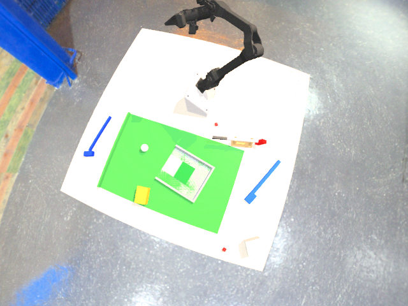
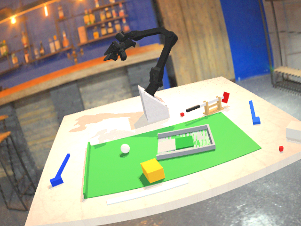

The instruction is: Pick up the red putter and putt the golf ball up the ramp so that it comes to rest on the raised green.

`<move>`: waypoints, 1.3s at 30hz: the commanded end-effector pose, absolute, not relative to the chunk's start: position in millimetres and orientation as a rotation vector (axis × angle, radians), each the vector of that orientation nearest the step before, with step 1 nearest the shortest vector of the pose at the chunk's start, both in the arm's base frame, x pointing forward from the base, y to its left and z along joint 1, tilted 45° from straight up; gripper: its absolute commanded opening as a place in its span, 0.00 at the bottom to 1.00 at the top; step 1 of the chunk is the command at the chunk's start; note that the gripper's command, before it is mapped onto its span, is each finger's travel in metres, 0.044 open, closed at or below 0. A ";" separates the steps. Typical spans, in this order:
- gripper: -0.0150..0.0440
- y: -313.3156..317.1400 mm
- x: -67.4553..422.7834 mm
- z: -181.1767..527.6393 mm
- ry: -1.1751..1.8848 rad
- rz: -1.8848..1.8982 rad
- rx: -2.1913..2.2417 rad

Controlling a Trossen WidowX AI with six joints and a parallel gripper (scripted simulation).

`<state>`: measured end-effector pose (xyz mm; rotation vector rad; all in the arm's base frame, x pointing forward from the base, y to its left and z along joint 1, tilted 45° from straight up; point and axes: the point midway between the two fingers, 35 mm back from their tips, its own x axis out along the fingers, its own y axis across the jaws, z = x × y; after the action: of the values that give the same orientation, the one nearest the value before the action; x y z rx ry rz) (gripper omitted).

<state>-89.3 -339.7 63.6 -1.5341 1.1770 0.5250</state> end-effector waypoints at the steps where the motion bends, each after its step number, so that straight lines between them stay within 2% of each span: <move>1: 0.98 -340.1 -86.4 63.8 1.168 0.540 -1.553; 5: 1.00 -342.6 -28.2 66.8 0.955 0.817 -1.932; 11: 1.00 -325.4 65.6 72.3 0.438 1.193 -2.548; 17: 1.00 -297.7 126.5 76.7 -0.071 1.359 -2.957; 24: 1.00 -251.7 187.8 82.7 -0.824 1.377 -3.361; 32: 1.00 -182.3 242.5 90.4 -1.954 0.993 -3.632; 39: 1.00 -115.0 271.5 96.2 -3.052 0.064 -3.470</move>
<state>250.2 -175.2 91.0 1.6520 0.9743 -0.4043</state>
